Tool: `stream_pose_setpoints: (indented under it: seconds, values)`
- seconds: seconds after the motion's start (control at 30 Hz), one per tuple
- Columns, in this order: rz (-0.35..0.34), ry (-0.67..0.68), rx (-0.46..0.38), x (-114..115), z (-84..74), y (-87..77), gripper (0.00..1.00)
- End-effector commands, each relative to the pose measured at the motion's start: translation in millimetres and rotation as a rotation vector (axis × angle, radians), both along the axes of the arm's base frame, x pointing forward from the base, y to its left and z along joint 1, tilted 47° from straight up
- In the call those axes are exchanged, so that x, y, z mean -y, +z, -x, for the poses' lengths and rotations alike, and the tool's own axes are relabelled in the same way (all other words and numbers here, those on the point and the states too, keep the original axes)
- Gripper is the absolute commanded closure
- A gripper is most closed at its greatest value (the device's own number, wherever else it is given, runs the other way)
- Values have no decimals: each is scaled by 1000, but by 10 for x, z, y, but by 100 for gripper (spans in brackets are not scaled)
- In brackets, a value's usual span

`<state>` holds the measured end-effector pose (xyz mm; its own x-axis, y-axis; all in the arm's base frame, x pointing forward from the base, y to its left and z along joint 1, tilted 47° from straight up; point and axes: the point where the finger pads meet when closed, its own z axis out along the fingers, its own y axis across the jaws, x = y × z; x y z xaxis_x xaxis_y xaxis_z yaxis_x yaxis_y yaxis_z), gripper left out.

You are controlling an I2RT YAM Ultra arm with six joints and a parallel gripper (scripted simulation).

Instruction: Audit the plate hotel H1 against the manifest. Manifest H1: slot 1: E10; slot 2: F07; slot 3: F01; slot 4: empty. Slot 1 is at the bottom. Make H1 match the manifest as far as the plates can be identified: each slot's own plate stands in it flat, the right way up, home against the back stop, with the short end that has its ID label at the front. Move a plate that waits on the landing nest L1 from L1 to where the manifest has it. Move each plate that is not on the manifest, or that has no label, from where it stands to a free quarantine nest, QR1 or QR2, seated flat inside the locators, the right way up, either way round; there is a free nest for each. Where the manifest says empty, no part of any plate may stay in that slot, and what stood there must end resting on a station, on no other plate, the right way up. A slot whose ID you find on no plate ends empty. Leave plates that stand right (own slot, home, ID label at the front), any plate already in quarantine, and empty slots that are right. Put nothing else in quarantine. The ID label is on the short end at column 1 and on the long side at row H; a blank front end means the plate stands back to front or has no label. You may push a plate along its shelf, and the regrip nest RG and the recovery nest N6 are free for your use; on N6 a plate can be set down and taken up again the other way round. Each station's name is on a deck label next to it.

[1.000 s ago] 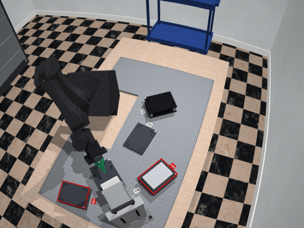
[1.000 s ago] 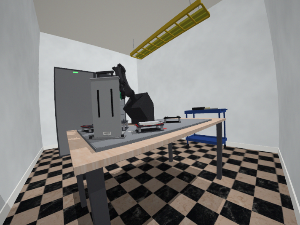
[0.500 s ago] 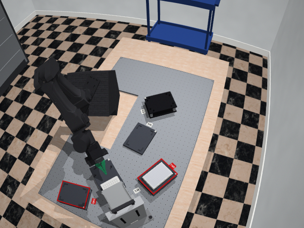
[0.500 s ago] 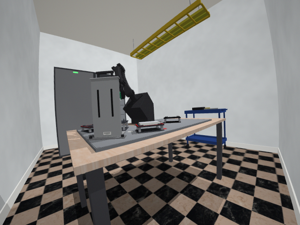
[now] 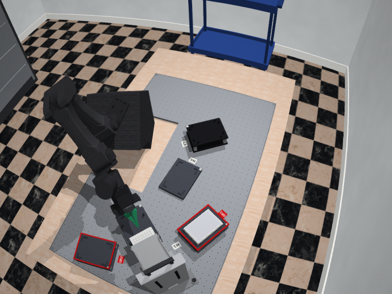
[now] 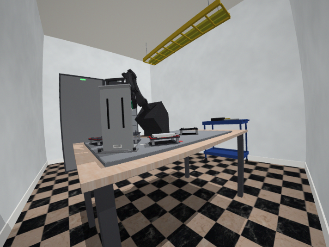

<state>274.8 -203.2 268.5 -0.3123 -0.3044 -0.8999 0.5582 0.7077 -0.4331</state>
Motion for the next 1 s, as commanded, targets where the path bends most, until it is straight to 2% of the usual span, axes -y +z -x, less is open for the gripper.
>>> stream_pose_setpoints:
  seconds: [0.0, 0.97]
  values:
    - [20, 16, 38, -16, -77, 187, 100]
    - [20, 19, 38, 15, -210, 286, 100]
